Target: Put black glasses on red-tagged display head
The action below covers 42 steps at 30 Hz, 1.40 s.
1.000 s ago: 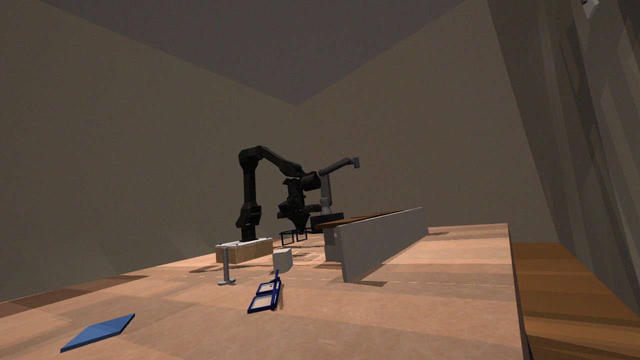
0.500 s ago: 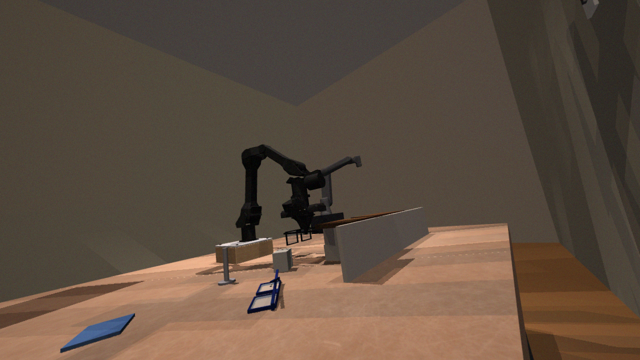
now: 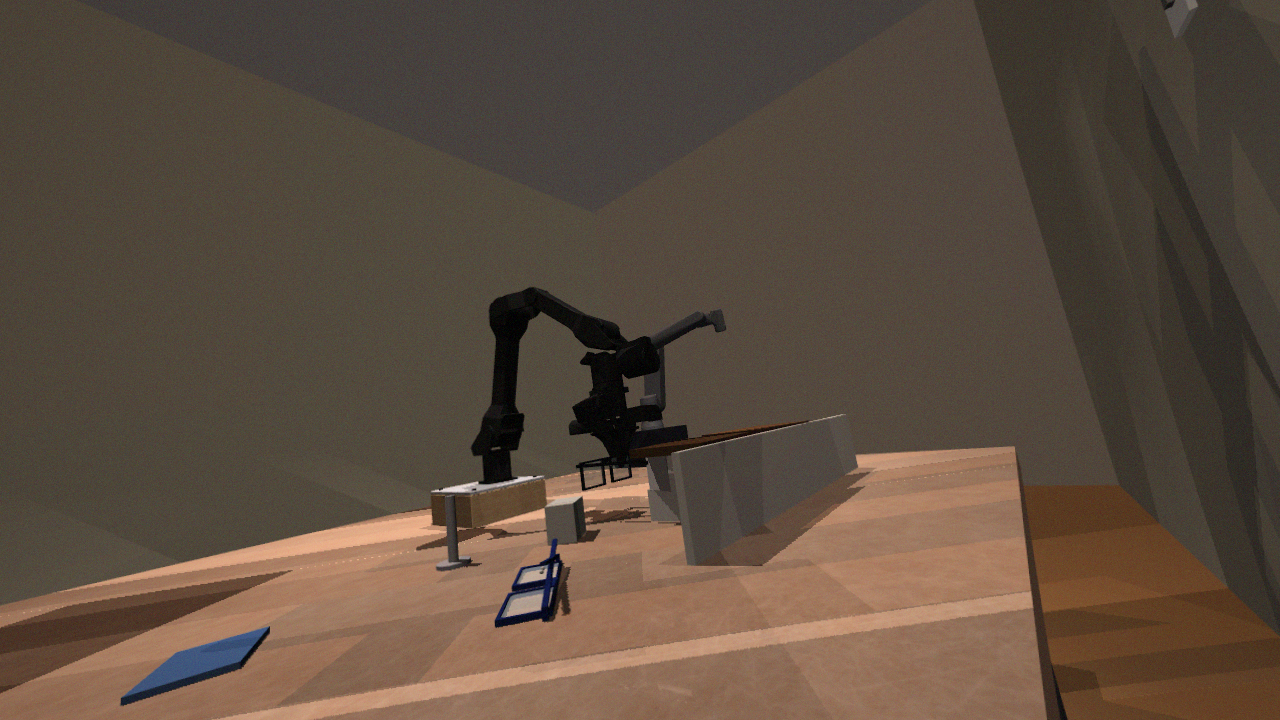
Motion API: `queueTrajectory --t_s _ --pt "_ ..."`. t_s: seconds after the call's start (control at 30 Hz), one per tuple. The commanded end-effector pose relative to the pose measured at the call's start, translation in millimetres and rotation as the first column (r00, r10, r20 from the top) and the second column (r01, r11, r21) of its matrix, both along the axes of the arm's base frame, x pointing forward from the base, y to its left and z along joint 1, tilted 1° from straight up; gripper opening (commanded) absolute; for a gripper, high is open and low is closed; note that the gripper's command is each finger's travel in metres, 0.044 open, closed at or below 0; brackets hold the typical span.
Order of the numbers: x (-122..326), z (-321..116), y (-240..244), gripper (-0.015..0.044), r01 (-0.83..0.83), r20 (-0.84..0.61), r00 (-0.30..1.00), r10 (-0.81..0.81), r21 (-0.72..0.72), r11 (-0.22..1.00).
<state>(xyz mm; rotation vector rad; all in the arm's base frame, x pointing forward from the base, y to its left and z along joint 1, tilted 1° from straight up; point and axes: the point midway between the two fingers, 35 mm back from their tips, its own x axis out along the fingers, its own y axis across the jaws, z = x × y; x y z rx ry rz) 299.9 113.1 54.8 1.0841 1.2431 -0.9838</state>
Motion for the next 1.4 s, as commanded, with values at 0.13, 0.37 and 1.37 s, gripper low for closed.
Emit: queueTrajectory --t_s 0.13,0.37,1.37 --pt "10.5 -0.7 3.0 0.0000 -0.007 -0.008 1.000 0.007 0.002 1.000" --pt "20.3 0.4 5.2 0.0000 -0.007 -0.007 1.000 0.007 0.002 1.000" --pt "62.0 4.1 14.9 0.0000 -0.007 -0.003 1.000 0.007 0.003 1.000"
